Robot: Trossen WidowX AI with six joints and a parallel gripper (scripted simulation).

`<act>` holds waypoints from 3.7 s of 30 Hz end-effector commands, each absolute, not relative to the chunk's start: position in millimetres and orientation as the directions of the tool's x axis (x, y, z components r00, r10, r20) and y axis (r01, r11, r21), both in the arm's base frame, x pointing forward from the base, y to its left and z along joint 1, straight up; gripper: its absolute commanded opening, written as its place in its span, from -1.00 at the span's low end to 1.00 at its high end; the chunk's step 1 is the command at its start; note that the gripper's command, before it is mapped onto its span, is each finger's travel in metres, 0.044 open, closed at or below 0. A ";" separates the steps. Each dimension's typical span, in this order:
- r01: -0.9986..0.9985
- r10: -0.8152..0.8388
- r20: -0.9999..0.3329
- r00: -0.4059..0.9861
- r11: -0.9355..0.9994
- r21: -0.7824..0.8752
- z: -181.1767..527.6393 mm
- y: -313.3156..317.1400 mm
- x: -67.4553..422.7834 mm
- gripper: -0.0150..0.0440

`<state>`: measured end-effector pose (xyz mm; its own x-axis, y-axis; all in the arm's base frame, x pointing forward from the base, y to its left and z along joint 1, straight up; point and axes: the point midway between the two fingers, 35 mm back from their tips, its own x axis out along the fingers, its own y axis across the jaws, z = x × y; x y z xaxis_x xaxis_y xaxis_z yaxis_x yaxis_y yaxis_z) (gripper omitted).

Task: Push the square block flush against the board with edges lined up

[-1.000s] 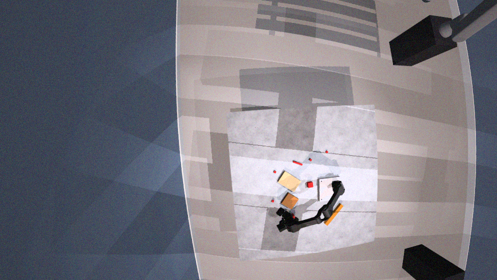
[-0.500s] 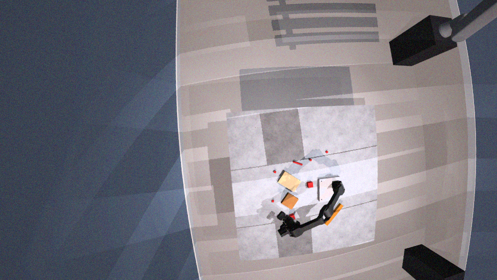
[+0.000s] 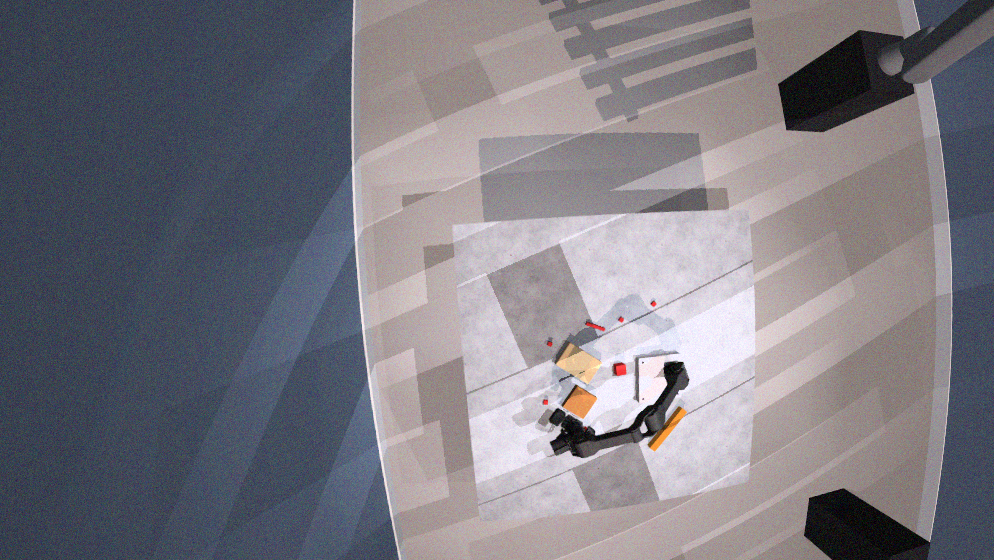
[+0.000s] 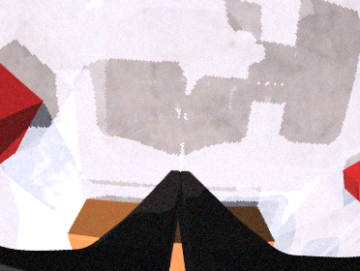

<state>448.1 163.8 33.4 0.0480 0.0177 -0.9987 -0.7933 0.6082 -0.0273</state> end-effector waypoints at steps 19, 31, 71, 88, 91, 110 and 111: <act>-0.798 0.013 -0.999 0.036 0.603 -0.021 20.8 151.7 440.3 -0.49; -0.798 0.012 -0.999 0.036 0.603 -0.021 20.9 142.4 435.5 -0.49; -0.798 0.009 -0.999 0.034 0.603 -0.022 20.0 112.4 415.7 -0.49; -0.798 0.008 -0.999 0.034 0.603 -0.022 19.0 100.1 405.6 -0.49; -0.798 0.008 -0.999 0.033 0.603 -0.022 18.8 97.9 403.7 -0.49; -0.798 0.007 -0.999 0.032 0.603 -0.022 17.1 84.7 391.2 -0.49; -0.798 0.007 -0.999 0.032 0.603 -0.021 17.0 84.0 390.5 -0.49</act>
